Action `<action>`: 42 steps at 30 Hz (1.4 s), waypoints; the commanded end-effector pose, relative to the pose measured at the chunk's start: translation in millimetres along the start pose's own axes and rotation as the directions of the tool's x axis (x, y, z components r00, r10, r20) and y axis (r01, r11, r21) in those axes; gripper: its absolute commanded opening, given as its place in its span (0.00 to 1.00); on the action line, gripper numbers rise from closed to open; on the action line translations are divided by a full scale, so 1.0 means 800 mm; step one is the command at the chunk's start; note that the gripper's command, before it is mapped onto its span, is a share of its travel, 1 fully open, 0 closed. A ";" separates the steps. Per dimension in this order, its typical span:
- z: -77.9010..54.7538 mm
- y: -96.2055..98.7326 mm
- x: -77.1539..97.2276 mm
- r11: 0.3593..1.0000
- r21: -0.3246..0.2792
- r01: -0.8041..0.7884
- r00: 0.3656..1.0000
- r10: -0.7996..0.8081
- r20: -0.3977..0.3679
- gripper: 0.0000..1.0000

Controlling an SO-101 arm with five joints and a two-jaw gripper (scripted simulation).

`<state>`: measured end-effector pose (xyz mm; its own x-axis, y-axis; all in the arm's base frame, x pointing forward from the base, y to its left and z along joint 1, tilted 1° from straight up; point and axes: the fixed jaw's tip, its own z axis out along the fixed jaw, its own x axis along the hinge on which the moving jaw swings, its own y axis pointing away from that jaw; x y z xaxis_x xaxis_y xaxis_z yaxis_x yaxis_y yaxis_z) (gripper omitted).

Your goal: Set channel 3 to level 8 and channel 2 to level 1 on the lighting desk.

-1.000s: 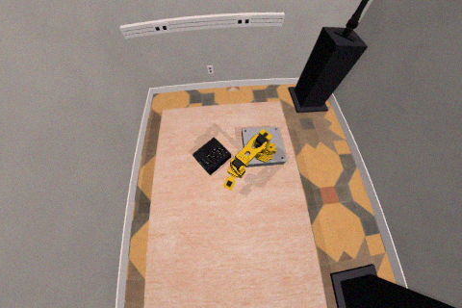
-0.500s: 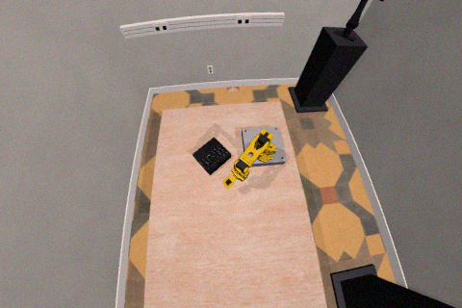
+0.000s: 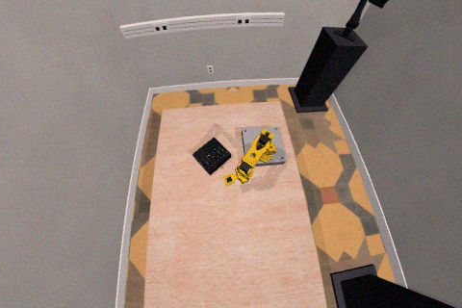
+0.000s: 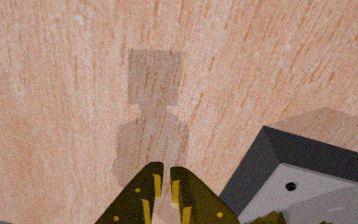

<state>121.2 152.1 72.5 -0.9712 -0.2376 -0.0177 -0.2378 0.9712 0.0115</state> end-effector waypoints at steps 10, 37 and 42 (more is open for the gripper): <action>-0.001 0.005 0.011 0.980 0.010 -0.200 0.980 0.201 -0.011 0.00; -0.002 0.012 0.019 0.905 0.011 -0.425 0.905 0.425 -0.008 0.00; -0.002 0.013 0.019 0.899 0.011 -0.437 0.899 0.437 -0.008 0.00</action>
<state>108.0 161.5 74.4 -0.9788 0.2045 -0.0112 0.2042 0.9786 0.0238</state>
